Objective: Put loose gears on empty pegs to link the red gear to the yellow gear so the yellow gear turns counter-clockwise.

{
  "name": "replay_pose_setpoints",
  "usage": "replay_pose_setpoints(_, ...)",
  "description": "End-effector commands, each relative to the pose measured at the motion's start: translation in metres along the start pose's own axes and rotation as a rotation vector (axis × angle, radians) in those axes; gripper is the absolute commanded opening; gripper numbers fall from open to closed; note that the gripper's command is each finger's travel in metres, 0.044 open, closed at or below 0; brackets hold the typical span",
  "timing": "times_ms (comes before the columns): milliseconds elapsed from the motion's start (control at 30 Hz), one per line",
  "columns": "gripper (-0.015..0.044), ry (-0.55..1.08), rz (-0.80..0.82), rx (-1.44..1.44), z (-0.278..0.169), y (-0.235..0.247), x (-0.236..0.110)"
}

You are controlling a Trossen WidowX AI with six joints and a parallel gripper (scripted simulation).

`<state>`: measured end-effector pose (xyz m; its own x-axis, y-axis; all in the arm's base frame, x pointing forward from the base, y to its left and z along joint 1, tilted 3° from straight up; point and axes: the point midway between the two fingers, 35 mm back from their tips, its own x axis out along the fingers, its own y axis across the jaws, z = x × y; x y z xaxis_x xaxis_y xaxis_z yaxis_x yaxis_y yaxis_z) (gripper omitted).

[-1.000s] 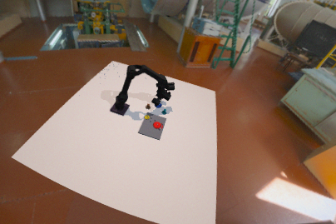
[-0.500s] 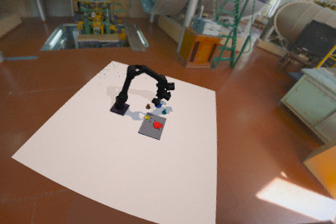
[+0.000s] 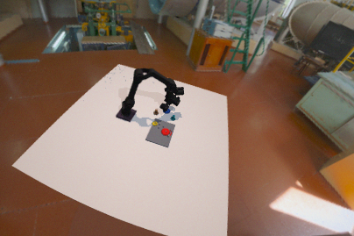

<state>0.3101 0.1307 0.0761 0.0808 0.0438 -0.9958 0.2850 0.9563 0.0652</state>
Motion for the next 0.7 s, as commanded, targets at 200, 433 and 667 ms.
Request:
replay_pose_setpoints(200, 0.044, 0.003, -0.005, 0.001, 0.0001, -0.0005, 0.0021)
replay_pose_setpoints(433, 0.044, 0.003, -0.005, 0.001, 0.0001, -0.0005, 0.0021)
replay_pose_setpoints(667, 0.0282, 0.003, -0.005, 0.001, 0.0001, -0.0005, 0.0021)
